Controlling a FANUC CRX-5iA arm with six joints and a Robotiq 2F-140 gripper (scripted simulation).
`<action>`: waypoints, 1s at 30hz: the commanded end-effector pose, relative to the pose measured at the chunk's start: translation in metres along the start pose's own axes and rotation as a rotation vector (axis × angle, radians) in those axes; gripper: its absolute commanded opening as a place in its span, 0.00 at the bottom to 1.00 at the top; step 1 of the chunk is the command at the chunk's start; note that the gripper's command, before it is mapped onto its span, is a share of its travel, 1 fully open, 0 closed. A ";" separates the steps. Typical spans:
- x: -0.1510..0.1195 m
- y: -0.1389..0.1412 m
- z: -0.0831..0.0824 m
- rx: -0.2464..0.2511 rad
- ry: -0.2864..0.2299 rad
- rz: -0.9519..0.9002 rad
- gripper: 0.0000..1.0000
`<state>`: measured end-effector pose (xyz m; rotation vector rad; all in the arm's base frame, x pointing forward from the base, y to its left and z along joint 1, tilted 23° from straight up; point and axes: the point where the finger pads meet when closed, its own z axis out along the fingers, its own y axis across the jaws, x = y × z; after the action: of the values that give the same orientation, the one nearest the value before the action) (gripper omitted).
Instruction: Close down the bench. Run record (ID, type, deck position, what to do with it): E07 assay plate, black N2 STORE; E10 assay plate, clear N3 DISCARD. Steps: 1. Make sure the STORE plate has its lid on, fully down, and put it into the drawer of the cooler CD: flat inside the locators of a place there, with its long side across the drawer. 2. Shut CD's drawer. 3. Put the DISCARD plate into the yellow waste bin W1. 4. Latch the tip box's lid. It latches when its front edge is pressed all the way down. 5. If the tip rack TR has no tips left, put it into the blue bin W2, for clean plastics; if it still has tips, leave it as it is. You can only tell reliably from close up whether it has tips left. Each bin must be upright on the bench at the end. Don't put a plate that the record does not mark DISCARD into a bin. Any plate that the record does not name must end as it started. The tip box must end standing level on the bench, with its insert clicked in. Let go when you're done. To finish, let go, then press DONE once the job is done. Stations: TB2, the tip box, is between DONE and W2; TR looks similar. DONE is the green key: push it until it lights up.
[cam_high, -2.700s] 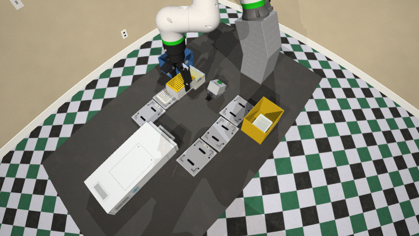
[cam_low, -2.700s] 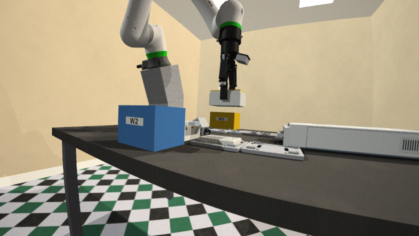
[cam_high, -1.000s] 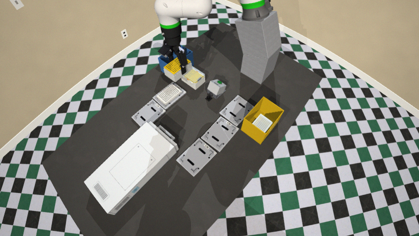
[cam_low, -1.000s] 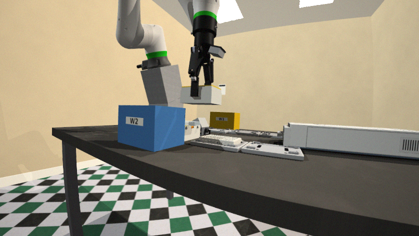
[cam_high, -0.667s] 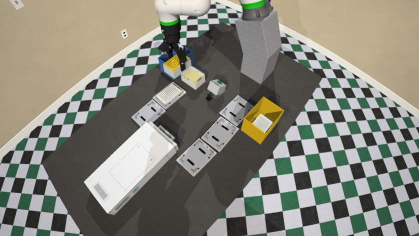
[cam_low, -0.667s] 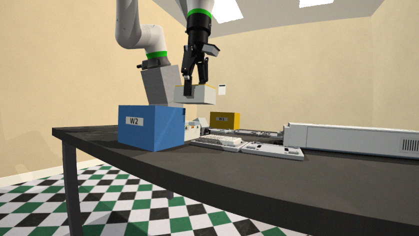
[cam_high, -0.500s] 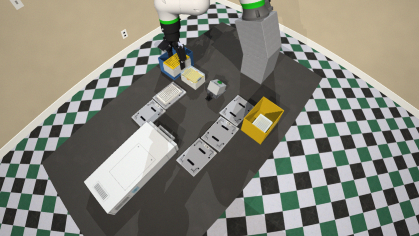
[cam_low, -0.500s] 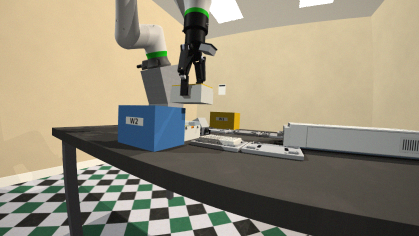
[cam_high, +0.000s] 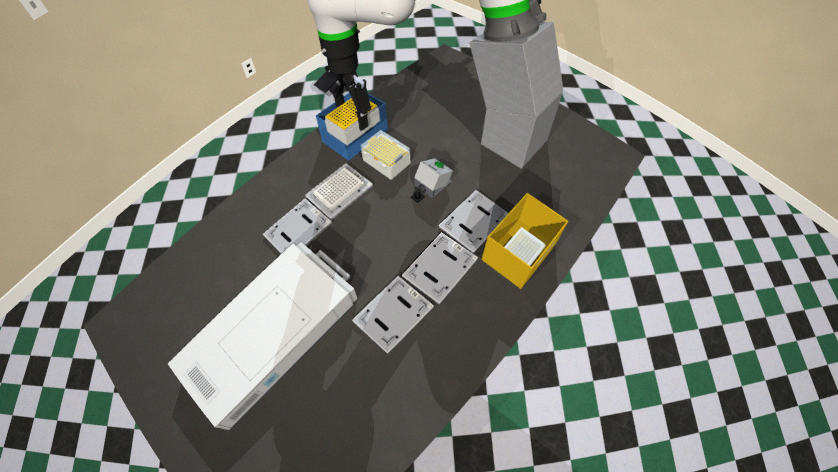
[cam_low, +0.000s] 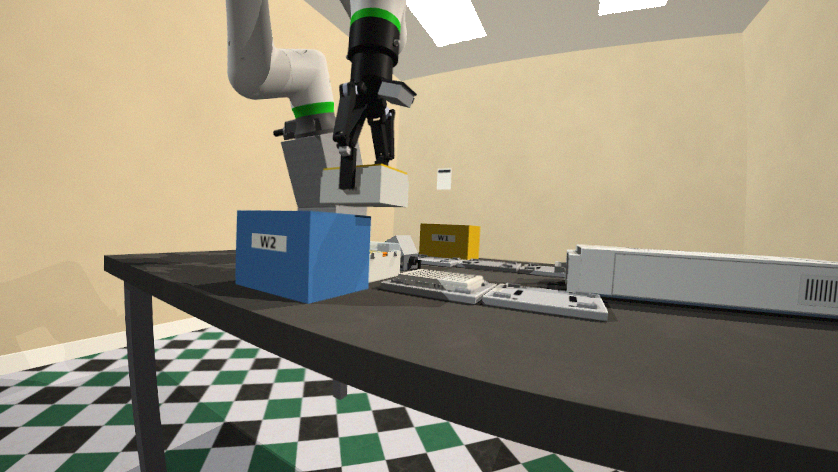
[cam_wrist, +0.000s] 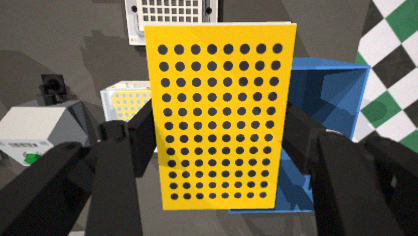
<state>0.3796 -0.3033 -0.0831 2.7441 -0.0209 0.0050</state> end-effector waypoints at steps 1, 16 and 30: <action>-0.003 0.005 0.000 0.000 0.001 0.000 0.10; -0.026 0.038 0.000 0.000 0.001 0.000 0.10; -0.044 0.065 0.000 0.000 0.001 0.000 0.10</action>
<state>0.3392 -0.3552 -0.0613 2.7438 -0.0208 0.0052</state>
